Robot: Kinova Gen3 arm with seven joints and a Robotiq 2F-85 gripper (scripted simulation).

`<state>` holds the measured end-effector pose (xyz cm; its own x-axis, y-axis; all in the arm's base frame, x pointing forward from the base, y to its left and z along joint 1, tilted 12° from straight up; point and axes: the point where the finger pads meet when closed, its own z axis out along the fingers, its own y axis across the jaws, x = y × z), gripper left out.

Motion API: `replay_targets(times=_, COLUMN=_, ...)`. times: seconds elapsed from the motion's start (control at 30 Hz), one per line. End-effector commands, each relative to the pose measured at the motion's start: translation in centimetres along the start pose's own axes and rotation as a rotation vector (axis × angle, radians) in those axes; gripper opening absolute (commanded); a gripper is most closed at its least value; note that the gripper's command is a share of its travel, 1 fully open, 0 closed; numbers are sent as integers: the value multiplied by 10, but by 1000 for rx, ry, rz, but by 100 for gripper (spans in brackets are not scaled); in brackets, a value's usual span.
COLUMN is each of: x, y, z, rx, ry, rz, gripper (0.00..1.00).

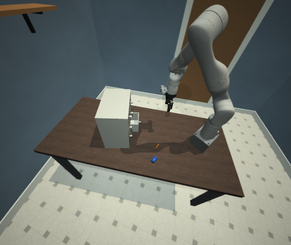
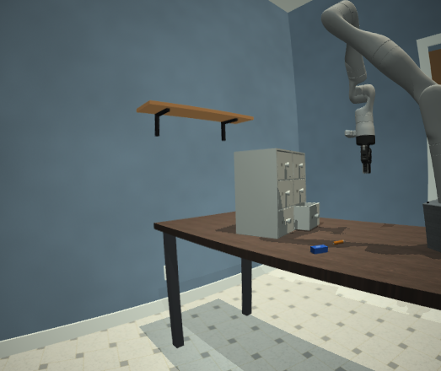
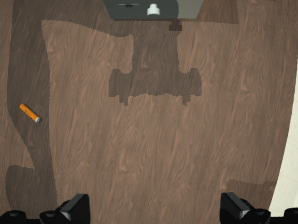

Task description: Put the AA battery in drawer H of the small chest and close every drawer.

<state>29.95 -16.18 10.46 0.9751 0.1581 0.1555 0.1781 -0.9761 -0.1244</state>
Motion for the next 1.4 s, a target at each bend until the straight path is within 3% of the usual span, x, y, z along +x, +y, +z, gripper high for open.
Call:
replay_targets(times=0.0, x=0, y=1, z=-1, rx=-1, ry=3, rz=2, gripper=100)
replay_targets(times=0.6, x=3, y=0, z=2, rx=3, ry=35, rz=0, gripper=100)
replay_targets(times=0.93, x=7, y=-1, z=5, rx=5, ry=86, rz=0, gripper=100)
replay_targets(times=1.37, x=15, y=-1, z=14, rx=6, ry=199, rz=-1, gripper=100)
